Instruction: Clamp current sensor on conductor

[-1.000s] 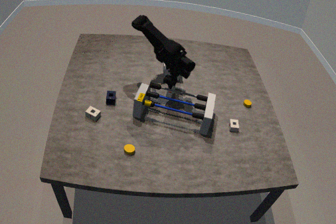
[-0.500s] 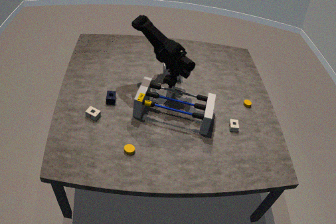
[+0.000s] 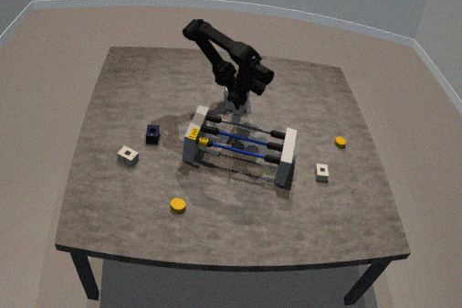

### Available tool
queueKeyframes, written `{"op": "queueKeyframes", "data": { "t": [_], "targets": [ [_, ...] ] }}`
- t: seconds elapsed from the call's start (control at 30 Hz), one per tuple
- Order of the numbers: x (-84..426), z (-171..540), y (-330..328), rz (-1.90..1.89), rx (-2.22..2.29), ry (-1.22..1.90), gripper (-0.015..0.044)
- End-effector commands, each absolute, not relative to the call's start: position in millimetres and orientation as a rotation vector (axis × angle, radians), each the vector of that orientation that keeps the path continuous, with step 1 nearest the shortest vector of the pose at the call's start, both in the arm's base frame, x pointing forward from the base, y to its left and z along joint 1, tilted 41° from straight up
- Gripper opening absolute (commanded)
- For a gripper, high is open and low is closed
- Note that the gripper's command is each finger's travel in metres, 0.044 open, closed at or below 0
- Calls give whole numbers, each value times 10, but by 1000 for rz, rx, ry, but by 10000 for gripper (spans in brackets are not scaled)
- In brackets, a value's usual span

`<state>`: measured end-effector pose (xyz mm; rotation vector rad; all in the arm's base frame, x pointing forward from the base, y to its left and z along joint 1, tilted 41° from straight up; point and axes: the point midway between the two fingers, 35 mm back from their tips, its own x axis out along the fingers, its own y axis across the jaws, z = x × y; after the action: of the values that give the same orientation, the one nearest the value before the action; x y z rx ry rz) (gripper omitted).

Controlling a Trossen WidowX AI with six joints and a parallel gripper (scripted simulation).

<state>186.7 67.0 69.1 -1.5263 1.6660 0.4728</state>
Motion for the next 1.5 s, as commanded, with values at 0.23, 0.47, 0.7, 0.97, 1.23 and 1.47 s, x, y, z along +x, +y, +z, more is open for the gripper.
{"op": "queueKeyframes", "data": {
  "t": [0.23, 0.47, 0.7, 0.97, 1.23, 1.47],
  "targets": [
    [1826, 1028, 914, 471, -1524, 1662, 0],
    [1935, 1036, 934, 313, -1394, 1636, 0],
    [2111, 1052, 958, 76, -1177, 1578, 0],
    [2316, 1077, 971, -173, -919, 1488, 0],
    [2522, 1108, 970, -400, -652, 1374, 0],
    [2703, 1141, 956, -581, -413, 1256, 0]
  ]
}}
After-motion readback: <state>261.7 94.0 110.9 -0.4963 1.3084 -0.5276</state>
